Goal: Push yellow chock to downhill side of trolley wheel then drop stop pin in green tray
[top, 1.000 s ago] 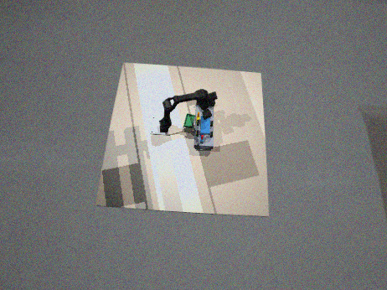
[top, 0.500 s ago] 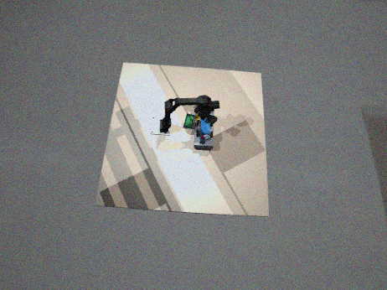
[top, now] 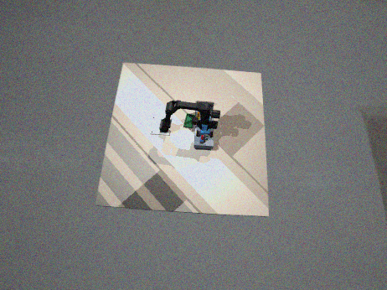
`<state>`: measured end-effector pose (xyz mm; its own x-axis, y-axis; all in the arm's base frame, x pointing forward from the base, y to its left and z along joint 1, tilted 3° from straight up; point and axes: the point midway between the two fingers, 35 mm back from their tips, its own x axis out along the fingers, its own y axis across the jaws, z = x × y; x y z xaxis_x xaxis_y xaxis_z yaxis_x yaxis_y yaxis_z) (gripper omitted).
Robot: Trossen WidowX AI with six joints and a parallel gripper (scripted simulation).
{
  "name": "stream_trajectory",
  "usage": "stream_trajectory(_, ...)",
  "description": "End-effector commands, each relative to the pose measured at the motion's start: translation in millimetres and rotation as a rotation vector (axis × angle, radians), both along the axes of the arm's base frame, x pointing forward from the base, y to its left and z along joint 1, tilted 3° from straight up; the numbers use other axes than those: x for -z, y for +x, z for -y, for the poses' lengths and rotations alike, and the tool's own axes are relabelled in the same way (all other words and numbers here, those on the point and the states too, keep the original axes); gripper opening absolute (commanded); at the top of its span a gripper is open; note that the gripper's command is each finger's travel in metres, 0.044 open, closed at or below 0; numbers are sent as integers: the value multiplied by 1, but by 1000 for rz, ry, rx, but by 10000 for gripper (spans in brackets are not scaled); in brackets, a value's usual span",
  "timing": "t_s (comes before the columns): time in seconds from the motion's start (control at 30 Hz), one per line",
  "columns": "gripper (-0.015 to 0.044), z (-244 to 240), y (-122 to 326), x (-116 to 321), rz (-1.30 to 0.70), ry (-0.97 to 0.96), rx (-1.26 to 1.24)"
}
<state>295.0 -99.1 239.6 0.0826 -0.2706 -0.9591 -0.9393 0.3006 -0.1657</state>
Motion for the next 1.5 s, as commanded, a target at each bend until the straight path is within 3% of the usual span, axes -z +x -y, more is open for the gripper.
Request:
stream_trajectory(0.0, 190, 19, -8, -3, -72, -29, -128)
stream_trajectory(1.47, 190, 39, -9, 41, -100, -38, -175)
